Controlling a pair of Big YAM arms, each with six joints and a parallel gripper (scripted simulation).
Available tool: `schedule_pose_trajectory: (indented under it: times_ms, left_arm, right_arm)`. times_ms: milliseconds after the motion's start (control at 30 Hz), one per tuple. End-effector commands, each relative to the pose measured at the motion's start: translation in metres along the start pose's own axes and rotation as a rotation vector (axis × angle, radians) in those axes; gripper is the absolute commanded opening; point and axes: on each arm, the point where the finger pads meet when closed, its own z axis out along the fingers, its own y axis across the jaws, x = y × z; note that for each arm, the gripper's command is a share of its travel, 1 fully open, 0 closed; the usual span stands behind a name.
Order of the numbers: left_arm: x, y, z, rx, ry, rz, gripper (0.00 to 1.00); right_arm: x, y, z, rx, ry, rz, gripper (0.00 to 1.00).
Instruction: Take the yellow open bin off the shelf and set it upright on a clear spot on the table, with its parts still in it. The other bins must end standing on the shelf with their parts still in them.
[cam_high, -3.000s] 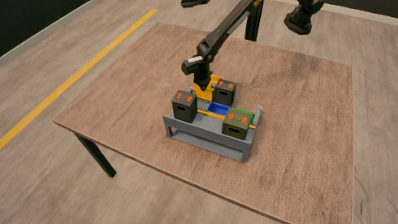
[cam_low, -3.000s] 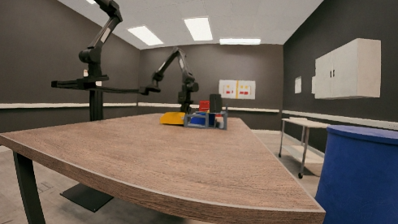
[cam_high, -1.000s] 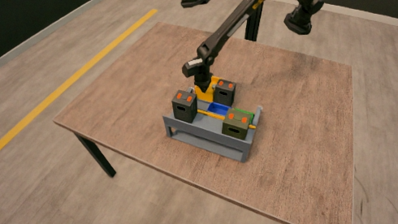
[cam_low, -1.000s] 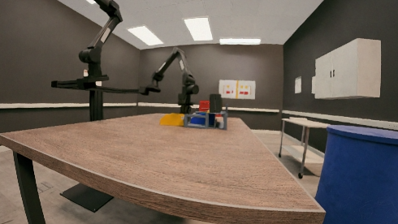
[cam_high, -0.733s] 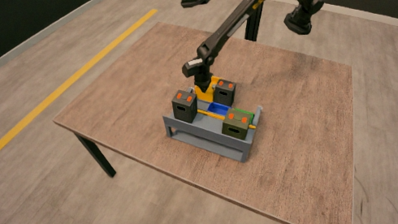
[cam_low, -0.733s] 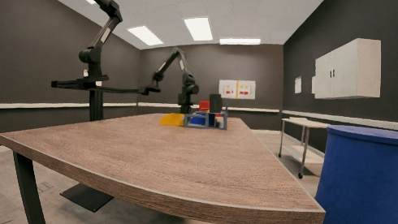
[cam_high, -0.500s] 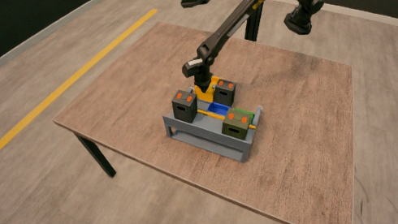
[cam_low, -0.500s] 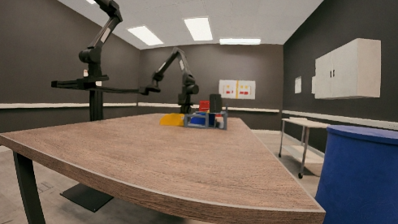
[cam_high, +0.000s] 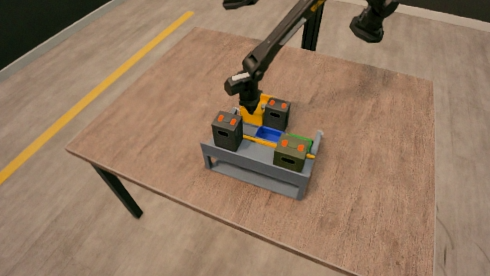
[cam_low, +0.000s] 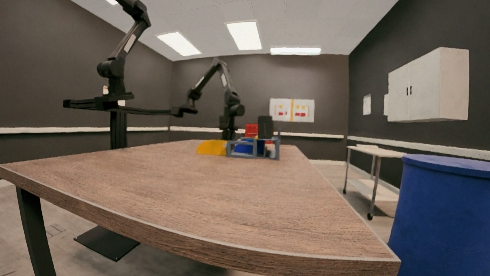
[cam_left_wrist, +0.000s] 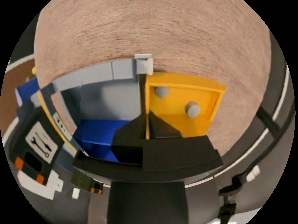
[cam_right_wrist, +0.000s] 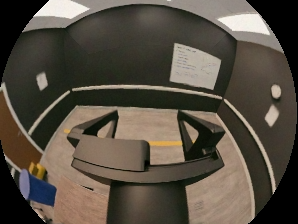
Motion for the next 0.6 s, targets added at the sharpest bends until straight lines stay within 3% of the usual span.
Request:
schedule_pose_trajectory:
  times_ms: [0,567]
  left_arm:
    - [-0.0118,0.0317,-0.0149,-0.048,-0.038,-0.018,0.0]
    - [-0.0122,0.0307,-0.0094,-0.048,-0.038,-0.02,0.0]
  right_arm:
    - [-0.0138,-0.0033,-0.0066,0.007,-0.042,0.011,1.0]
    - [-0.0138,-0.0033,-0.0066,0.007,-0.042,0.011,1.0]
